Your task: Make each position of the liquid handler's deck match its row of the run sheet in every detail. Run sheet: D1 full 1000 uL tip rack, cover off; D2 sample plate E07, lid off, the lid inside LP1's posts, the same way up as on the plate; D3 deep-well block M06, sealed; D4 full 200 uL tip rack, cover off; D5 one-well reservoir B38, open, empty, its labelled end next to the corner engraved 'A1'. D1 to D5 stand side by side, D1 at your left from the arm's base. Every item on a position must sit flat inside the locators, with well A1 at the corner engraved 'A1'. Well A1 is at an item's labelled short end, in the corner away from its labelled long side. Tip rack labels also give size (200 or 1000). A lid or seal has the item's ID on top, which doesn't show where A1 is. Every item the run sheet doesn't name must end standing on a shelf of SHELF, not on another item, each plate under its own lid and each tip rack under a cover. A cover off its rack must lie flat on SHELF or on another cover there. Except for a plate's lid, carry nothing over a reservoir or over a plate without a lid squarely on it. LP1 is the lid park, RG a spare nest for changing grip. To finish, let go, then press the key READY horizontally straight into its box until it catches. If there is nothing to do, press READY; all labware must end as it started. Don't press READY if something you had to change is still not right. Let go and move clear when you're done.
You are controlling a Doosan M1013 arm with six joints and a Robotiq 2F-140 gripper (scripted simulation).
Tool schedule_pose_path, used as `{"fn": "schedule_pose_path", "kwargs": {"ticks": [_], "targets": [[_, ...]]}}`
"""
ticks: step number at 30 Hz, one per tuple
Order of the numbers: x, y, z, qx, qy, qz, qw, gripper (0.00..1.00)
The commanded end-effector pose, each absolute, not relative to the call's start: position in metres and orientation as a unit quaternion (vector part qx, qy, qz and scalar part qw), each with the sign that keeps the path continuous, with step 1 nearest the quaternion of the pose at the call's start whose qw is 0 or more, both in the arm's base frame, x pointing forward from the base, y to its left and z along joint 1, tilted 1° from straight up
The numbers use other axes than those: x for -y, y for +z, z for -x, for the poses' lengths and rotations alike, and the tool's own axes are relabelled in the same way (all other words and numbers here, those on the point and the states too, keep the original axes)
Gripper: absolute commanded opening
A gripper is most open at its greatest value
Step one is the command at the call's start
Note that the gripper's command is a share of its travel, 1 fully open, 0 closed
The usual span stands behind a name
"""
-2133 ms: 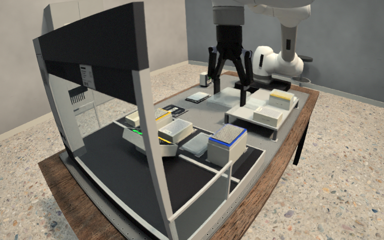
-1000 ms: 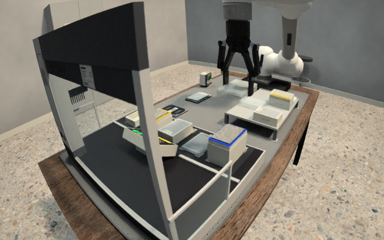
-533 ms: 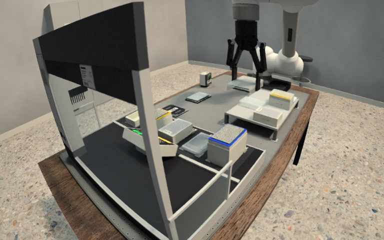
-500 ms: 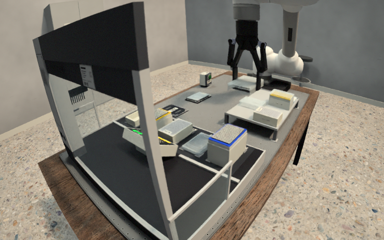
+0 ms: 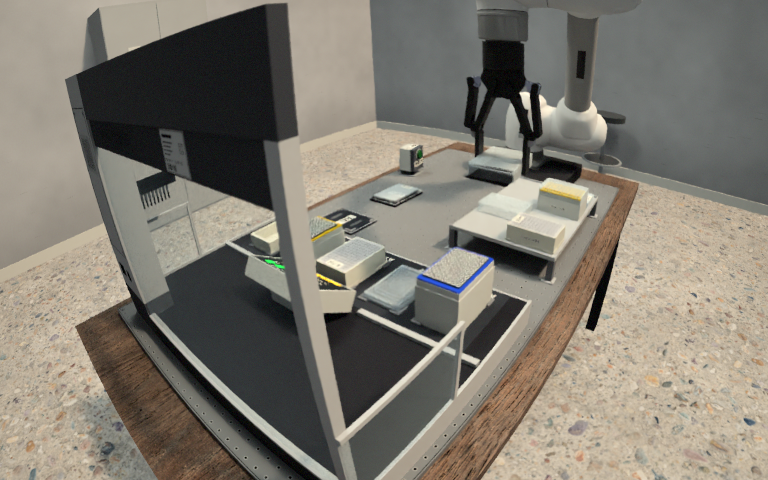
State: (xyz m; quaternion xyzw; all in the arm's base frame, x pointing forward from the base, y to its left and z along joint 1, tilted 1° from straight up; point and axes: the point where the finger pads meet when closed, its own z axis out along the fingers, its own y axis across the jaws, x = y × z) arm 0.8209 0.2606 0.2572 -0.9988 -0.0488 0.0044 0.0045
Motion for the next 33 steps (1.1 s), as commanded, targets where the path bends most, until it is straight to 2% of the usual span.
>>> {"fn": "schedule_pose_path", "kwargs": {"ticks": [1, 33], "targets": [[-0.2607, 0.2586, -0.8211, 0.077, 0.004, 0.997, 0.005, 0.10], [-0.2607, 0.2586, -0.8211, 0.349, 0.002, 0.937, 0.006, 0.10]]}}
